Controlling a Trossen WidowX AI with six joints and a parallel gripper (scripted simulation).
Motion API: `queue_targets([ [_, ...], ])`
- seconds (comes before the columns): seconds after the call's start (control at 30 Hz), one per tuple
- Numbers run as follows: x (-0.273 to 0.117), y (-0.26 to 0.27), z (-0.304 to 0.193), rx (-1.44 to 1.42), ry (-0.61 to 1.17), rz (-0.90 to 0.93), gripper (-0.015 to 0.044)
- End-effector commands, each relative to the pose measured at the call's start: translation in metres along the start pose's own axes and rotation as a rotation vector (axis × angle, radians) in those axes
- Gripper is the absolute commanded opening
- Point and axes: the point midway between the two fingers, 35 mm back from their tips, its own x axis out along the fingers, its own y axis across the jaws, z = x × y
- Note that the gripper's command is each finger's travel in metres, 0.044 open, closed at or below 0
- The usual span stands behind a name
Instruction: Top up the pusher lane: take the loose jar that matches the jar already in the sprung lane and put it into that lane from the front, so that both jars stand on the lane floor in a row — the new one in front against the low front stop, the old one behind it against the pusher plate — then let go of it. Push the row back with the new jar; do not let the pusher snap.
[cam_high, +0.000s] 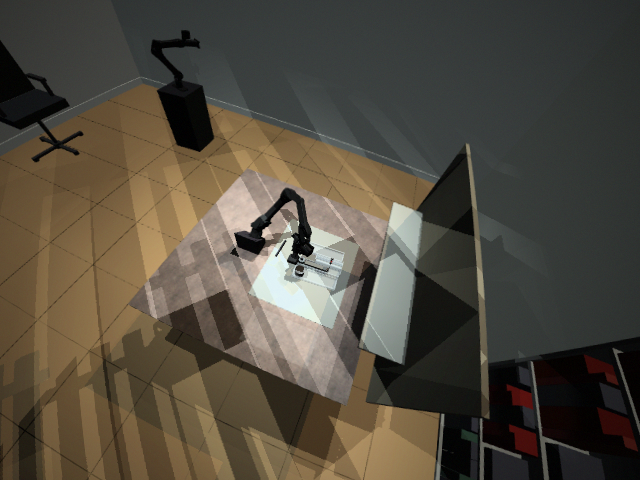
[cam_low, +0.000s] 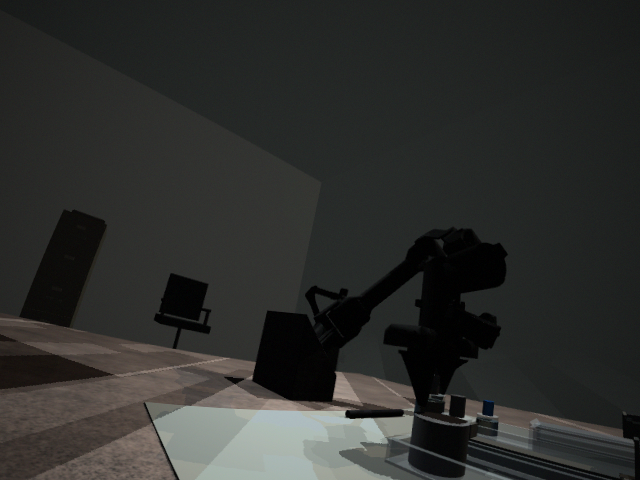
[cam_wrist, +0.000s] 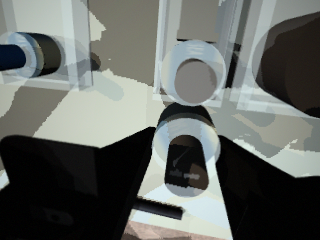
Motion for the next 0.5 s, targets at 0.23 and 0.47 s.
queue_targets([
  [0.23,-0.0014,0.0002,0.0074,-0.001,-0.009,0.0,0.0],
  [0.47,-0.0015,0.0002,0.0099,-0.001,-0.009,0.0,0.0],
])
